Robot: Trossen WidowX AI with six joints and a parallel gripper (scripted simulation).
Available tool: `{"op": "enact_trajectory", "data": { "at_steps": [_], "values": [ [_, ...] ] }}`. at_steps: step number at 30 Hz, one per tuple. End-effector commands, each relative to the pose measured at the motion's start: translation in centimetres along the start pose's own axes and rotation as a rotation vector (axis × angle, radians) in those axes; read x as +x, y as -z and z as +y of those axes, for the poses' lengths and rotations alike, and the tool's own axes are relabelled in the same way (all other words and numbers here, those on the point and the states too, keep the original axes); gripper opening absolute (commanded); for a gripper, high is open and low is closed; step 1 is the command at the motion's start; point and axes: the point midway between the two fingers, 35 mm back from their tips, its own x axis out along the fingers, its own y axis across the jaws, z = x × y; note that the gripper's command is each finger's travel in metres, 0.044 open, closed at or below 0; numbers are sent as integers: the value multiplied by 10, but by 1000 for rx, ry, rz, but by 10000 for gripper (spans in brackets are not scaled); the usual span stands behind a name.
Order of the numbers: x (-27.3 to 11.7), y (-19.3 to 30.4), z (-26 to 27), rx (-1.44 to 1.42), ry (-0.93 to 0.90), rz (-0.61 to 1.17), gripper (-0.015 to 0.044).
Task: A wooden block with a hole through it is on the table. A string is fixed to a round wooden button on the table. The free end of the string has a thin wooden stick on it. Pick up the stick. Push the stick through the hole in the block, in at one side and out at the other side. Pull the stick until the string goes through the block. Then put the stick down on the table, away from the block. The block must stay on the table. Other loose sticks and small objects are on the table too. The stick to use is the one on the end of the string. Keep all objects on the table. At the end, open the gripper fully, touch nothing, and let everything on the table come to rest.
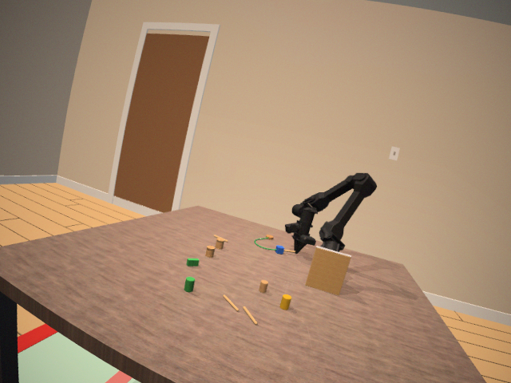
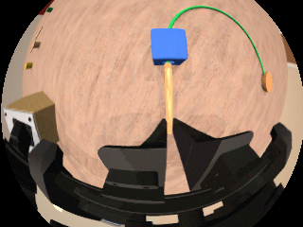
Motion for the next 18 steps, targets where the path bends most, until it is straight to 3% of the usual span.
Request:
{"op": "enact_trajectory", "data": {
  "at_steps": [1,18],
  "values": [
    [-2,6,-2,13,2,-4,0],
    [-5,30,-2,36,-20,-5,0]
  ]
}}
